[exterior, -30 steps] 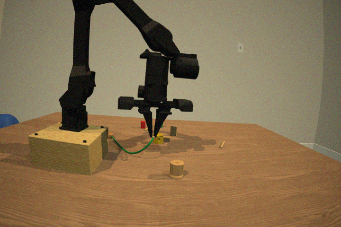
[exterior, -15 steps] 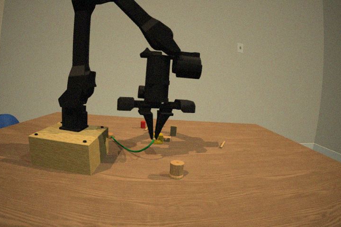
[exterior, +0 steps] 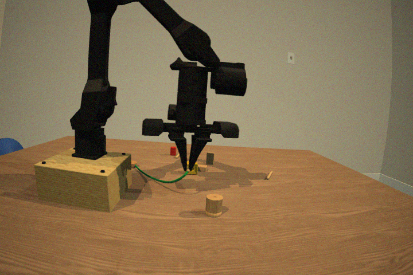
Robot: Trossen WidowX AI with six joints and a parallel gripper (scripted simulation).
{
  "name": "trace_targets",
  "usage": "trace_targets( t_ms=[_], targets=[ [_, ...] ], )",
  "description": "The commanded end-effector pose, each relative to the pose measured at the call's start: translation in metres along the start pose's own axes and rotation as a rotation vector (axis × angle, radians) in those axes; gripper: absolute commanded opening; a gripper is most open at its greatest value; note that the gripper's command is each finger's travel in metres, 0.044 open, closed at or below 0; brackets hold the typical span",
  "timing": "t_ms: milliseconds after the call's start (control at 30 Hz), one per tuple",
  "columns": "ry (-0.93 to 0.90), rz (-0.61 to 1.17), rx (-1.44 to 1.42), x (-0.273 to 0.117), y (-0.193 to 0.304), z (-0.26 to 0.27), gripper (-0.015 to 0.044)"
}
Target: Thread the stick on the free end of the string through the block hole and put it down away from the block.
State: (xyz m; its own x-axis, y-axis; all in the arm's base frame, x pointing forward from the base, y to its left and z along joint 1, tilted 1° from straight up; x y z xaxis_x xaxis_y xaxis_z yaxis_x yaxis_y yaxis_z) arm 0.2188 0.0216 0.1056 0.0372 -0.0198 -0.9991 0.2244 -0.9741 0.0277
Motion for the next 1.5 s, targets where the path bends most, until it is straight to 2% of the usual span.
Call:
trace_targets(
  t_ms=[0, 1467],
  targets=[
    [-0.001, 0.006, -0.002, 0.003, -0.001, -0.003, 0.0],
    [0.001, 0.006, -0.002, 0.039, -0.025, -0.038, 0.0]
  ],
)
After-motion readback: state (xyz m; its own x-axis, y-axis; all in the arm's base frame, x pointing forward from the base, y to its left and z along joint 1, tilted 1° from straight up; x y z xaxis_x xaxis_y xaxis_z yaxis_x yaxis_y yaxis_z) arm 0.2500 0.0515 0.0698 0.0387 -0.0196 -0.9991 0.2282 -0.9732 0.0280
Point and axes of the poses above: the point midway between the two fingers, 35 mm back from their tips, its own x axis out along the fingers, its own z axis across the jaws, y = z × x, the point moved 8 cm from there along -x, back along the fingers, and after that the axes turned 4 degrees about x, right-handed, at the moved point
